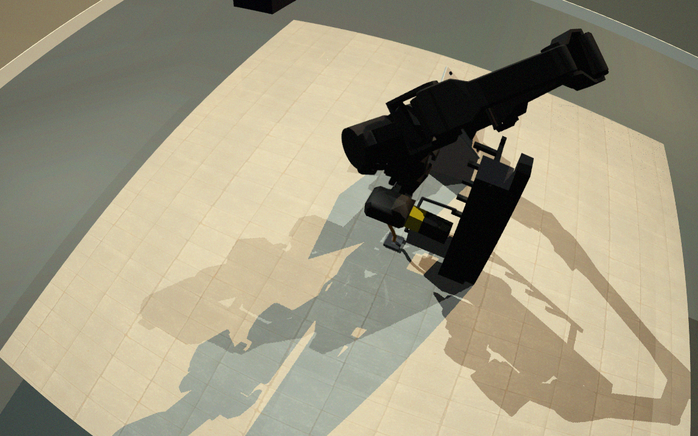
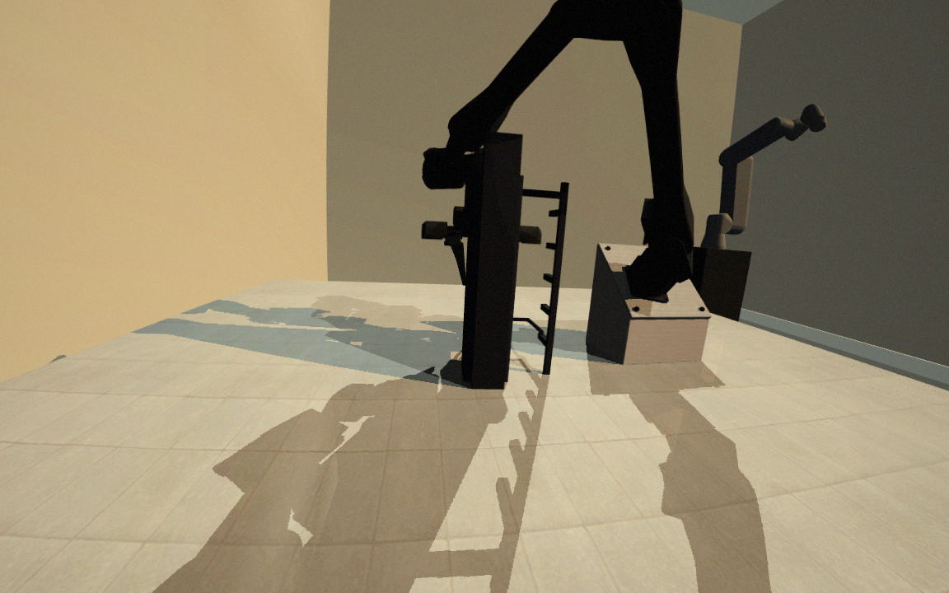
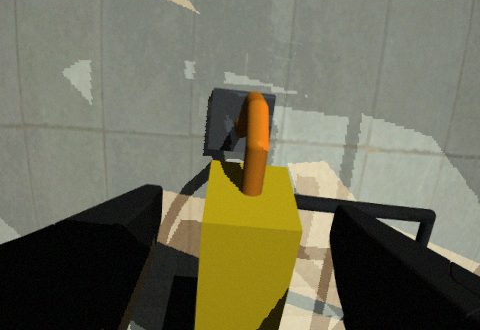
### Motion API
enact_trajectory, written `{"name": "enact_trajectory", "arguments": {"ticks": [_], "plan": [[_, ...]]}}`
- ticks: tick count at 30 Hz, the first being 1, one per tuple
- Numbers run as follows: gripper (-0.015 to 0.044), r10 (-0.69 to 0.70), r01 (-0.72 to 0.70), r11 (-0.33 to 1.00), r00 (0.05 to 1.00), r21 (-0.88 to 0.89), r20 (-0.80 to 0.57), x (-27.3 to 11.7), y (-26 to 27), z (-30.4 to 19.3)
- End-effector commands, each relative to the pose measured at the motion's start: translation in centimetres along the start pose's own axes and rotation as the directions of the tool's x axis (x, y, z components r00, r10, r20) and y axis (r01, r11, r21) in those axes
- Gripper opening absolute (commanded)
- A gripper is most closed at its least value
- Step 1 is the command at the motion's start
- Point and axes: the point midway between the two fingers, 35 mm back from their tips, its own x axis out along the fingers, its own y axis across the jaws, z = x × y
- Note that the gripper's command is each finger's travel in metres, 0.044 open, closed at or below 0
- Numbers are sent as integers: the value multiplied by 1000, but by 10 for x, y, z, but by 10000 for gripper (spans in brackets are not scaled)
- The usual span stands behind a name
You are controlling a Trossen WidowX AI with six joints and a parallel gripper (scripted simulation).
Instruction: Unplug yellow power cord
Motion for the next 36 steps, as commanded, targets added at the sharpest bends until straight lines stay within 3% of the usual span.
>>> {"name": "enact_trajectory", "arguments": {"ticks": [1,5,11,36], "plan": [[341,6,-6,1000,1000,2,5,-1,0,-1],[440,6,-6,1000,1000,2,7,-5,2,13],[440,7,-7,1000,1000,1,10,-14,0,59],[440,7,-7,1000,1000,1,10,-14,0,59]]}}
